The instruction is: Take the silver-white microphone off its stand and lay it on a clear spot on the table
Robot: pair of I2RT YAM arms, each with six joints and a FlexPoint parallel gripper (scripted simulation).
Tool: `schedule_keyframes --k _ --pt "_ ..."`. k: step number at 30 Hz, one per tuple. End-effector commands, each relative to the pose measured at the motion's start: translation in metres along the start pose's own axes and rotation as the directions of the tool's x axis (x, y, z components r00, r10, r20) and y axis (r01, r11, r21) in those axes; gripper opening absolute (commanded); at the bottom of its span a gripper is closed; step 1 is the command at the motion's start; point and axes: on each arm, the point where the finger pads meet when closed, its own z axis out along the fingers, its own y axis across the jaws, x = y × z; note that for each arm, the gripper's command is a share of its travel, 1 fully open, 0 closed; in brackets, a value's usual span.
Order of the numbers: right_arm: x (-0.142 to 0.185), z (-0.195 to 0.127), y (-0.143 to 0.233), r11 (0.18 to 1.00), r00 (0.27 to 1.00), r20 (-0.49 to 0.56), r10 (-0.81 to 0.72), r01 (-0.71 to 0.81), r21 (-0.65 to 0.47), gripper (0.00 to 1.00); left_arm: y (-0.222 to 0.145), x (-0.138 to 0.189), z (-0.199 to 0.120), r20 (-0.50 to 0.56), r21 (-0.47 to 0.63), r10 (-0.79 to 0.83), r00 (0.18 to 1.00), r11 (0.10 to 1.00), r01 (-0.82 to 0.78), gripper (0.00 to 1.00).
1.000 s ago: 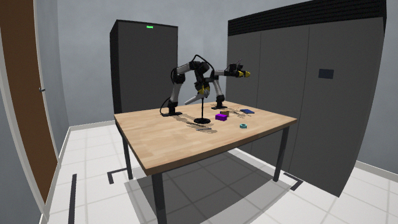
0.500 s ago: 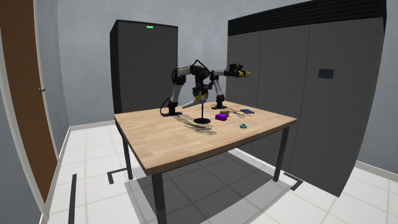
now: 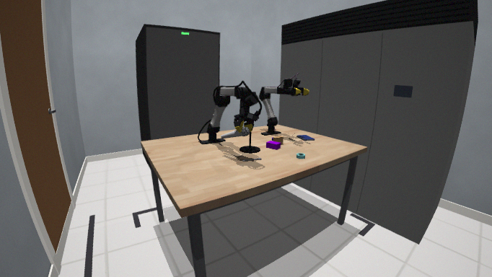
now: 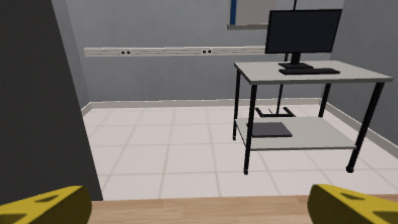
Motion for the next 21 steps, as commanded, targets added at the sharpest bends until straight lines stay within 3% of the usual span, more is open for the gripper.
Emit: schedule_keyframes --k 1,5,7,10,15,21 --pt "-0.003 0.012 -0.011 0.998 1.000 -0.008 0.029 -0.029 0.060 0.00 0.001 -0.012 -0.001 0.033 0.002 0.001 0.999 1.000 -0.001 0.98" --pt "0.003 0.016 -0.021 0.994 0.998 -0.024 0.052 -0.049 0.094 0.00 0.001 -0.012 -0.001 0.033 0.002 0.001 0.999 1.000 -0.001 0.98" --pt "0.013 0.037 -0.019 0.994 0.996 -0.078 0.051 -0.043 0.104 0.00 0.001 -0.012 -0.001 0.033 0.002 0.001 0.999 1.000 -0.001 0.98" --pt "0.006 0.027 -0.027 0.991 0.997 -0.045 0.068 -0.062 0.119 0.00 0.001 -0.012 -0.001 0.033 0.002 0.001 0.999 1.000 -0.001 0.98" --pt "0.028 0.061 -0.028 0.988 0.987 -0.146 0.074 -0.053 0.145 0.00 0.001 -0.012 -0.001 0.033 0.002 0.001 0.999 1.000 -0.001 0.98" --pt "0.034 0.071 -0.043 0.976 0.980 -0.161 0.114 -0.080 0.202 0.00 0.001 -0.012 -0.001 0.033 0.002 0.001 0.999 1.000 -0.001 0.98"
